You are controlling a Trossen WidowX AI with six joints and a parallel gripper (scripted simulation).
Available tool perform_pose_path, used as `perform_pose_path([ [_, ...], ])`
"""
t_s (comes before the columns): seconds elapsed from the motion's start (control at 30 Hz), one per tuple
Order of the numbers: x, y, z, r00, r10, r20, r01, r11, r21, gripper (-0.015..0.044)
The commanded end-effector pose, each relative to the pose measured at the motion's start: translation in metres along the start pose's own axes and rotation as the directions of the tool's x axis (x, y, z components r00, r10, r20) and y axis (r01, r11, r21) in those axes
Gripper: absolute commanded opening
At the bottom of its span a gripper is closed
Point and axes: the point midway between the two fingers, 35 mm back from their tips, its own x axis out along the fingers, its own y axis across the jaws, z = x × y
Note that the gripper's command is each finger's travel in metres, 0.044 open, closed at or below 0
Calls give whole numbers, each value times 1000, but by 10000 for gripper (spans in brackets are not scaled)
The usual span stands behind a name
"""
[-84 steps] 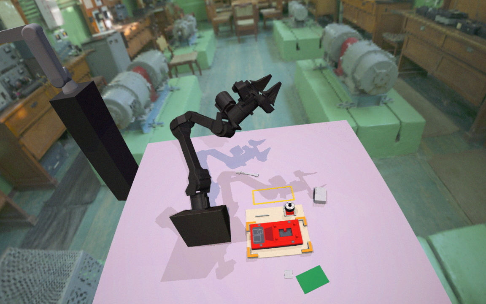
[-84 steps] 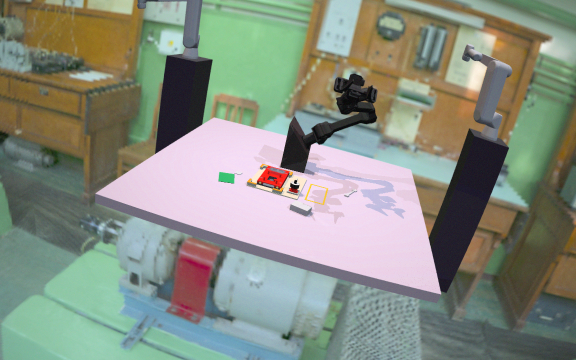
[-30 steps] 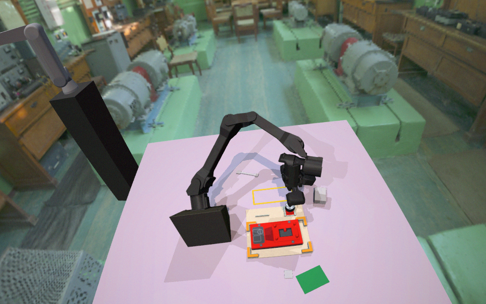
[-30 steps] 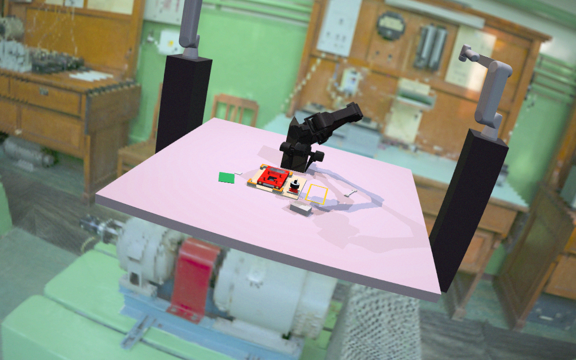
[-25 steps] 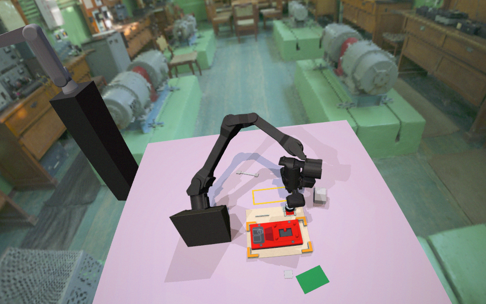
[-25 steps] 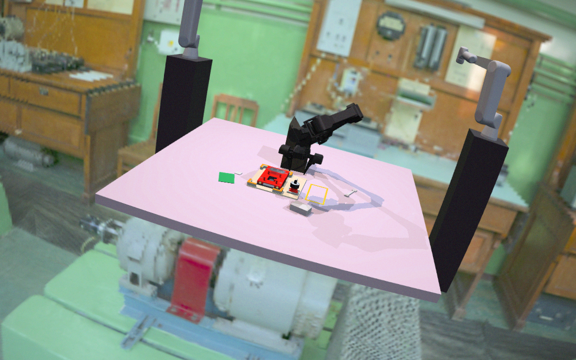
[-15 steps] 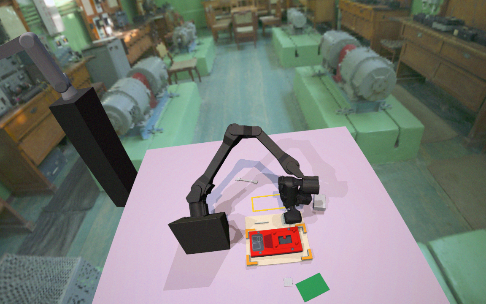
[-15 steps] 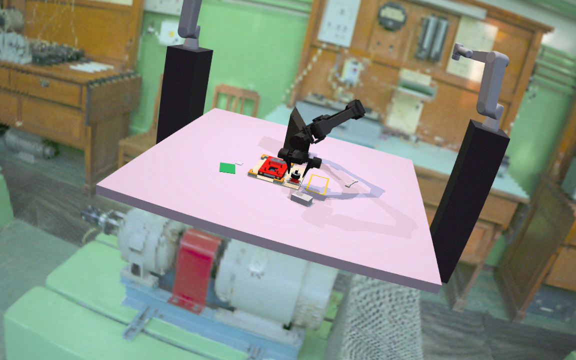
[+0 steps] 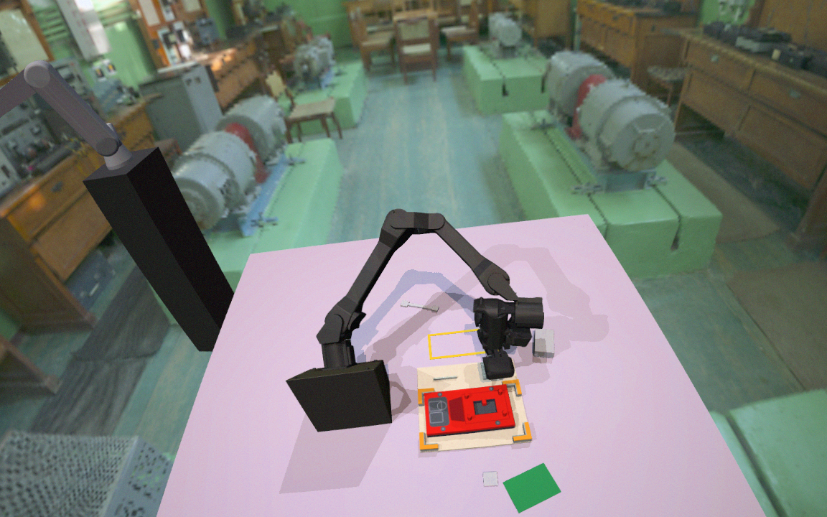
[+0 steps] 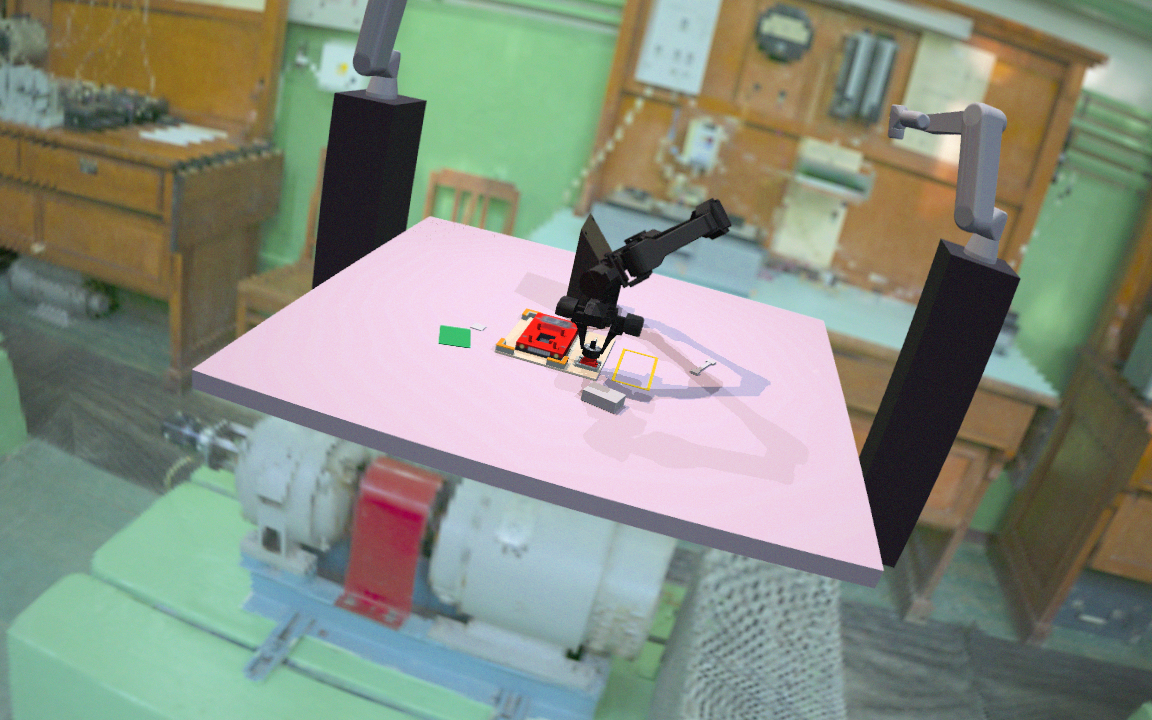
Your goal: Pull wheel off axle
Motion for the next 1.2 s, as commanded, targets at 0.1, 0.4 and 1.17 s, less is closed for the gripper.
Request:
perform_pose_path([
  [0.1,-2,0,0,1000,0,-1,0,1000,-2,0],
  [0.4,-5,0,0,1000,0,0,0,1000,-1,0],
  [1.17,-12,0,0,1000,0,4,0,1000,0,0],
])
